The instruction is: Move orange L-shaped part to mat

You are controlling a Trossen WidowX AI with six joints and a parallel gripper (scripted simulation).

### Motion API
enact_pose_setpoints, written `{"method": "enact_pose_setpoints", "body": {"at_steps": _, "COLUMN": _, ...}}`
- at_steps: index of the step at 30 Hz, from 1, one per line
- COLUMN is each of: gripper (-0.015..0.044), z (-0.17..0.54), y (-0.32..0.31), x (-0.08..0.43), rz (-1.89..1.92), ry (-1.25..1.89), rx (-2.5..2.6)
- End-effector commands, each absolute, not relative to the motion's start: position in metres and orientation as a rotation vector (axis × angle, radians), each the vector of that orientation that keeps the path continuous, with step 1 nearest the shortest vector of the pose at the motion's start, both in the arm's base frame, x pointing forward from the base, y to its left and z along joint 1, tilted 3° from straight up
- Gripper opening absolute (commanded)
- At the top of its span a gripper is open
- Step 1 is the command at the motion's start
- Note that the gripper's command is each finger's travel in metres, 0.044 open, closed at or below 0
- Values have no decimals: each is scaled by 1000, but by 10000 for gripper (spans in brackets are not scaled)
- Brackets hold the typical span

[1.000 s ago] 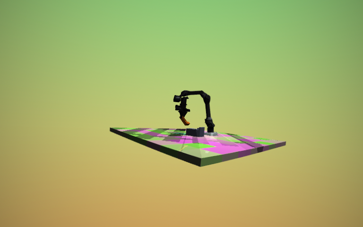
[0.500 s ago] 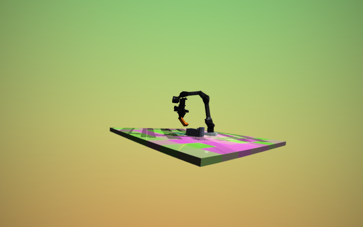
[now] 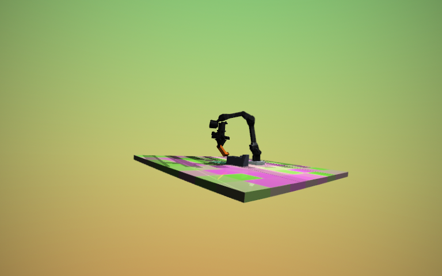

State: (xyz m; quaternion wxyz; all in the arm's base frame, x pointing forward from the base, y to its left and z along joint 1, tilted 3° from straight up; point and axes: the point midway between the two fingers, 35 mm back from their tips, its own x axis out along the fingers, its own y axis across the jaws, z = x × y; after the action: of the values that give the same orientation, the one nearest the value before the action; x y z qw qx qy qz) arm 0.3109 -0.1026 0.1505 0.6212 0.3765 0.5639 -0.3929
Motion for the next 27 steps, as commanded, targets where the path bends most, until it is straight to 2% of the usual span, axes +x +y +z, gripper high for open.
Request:
{"method": "enact_pose_setpoints", "body": {"at_steps": 1, "gripper": 0, "z": 142, "y": -103, "x": 311, "rz": -898, "ry": 1302, "rx": 864}}
{"method": "enact_pose_setpoints", "body": {"at_steps": 27, "gripper": 0, "z": 102, "y": -105, "x": 313, "rz": -899, "ry": 1302, "rx": 863}}
